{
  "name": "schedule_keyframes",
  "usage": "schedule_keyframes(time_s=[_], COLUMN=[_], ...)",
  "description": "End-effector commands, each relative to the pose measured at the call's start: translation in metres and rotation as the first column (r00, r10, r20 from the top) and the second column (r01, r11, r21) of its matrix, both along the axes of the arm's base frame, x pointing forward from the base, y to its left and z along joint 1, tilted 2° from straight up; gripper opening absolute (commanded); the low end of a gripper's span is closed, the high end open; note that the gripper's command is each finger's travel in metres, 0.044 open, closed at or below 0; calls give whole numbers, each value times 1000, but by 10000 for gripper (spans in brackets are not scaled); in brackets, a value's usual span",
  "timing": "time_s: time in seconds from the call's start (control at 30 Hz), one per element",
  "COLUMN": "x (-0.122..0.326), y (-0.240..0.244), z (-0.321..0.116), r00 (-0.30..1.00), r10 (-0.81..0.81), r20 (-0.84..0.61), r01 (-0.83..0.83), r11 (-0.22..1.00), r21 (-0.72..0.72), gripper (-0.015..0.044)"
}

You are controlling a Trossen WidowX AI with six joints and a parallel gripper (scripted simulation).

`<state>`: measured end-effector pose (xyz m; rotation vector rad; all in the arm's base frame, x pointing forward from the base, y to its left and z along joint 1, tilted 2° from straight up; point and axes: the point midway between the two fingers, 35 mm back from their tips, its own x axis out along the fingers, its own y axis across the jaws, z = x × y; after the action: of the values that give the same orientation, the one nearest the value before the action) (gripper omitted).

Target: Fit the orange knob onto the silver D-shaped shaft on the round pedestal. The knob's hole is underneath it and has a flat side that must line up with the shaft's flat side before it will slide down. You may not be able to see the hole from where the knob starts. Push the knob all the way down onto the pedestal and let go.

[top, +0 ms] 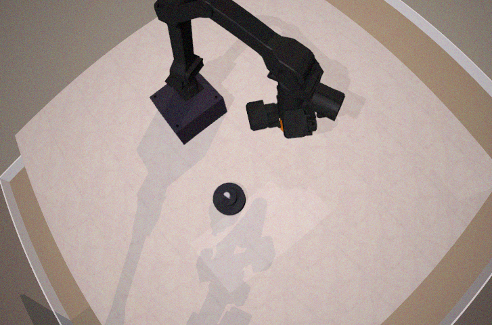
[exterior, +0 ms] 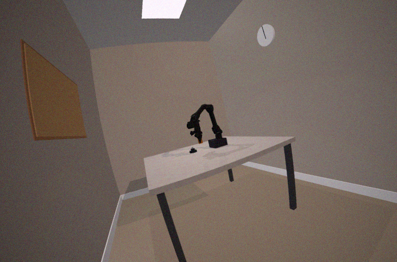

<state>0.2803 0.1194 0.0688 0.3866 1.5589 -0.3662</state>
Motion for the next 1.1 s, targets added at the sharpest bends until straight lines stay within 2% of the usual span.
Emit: schedule_keyframes(time_s=[0.0,0.33,0.73,1.07], x=[-3,-3,-7,-11], y=[-2,-4,-16,-28], z=[31,32,54,77], r00=[1000,1000,990,969], r10=[5,0,-26,-69], r20=[11,30,139,238], r01=[-5,-2,-12,-48], r11=[1000,999,965,891], r21=[7,44,260,452], gripper=[0,0,0,0])
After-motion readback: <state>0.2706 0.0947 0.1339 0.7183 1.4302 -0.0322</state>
